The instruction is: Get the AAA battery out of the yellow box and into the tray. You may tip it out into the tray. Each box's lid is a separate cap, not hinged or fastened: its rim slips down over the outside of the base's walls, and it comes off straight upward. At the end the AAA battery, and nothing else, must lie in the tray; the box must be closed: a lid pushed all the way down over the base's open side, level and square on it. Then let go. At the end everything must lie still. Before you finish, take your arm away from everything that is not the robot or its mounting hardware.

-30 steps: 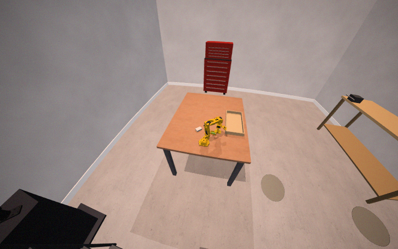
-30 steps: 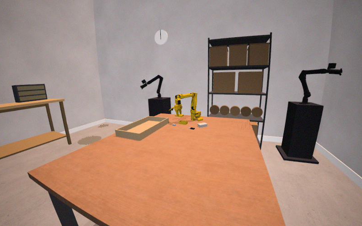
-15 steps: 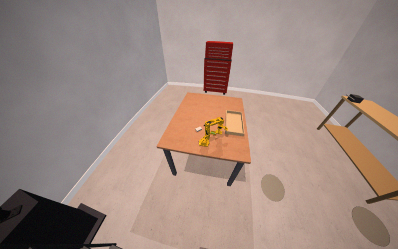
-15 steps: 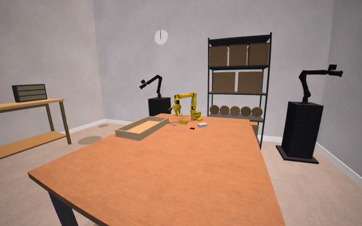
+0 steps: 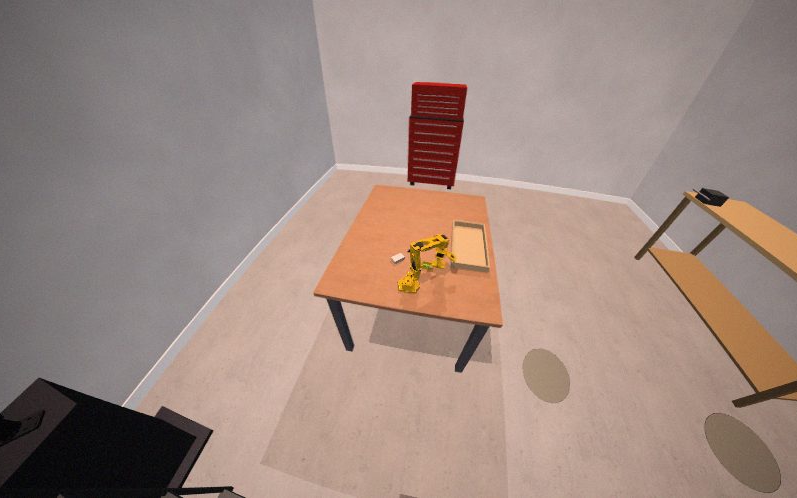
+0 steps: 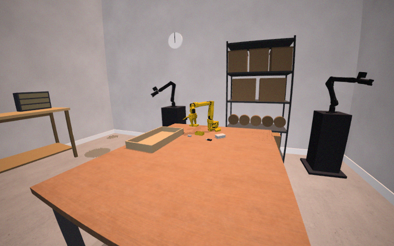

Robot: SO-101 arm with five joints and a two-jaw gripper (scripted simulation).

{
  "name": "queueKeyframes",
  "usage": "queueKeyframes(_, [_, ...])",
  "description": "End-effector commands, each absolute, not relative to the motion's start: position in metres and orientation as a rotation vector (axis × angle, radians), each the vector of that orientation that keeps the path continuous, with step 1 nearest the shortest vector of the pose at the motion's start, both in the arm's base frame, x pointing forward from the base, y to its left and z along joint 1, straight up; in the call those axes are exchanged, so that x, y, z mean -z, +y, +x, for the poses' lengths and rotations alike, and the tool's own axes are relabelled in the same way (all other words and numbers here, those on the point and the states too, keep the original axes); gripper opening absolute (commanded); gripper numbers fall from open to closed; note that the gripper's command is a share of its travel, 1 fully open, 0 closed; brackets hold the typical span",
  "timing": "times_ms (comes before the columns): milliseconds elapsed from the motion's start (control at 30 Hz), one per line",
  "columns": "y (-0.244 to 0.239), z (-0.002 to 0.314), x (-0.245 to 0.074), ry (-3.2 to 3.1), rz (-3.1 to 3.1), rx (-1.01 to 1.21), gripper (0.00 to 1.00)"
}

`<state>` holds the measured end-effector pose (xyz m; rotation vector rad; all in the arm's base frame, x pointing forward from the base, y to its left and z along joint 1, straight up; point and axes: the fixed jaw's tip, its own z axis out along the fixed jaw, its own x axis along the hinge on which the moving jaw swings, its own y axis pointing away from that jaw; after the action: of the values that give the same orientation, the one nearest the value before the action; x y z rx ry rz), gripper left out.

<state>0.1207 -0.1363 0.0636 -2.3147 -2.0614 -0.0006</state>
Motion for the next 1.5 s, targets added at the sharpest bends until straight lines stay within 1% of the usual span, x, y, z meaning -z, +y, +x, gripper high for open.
queueKeyframes(0, [-0.143, 0.1235, -0.0706, -2.092, -2.344, 0.0, 0.23])
queueKeyframes(1100, [-0.1477, 0.1236, -0.0723, -2.092, -2.344, 0.0, 0.23])
queueKeyframes(1467, [-0.1486, 0.1243, -0.0661, -2.092, -2.344, 0.0, 0.23])
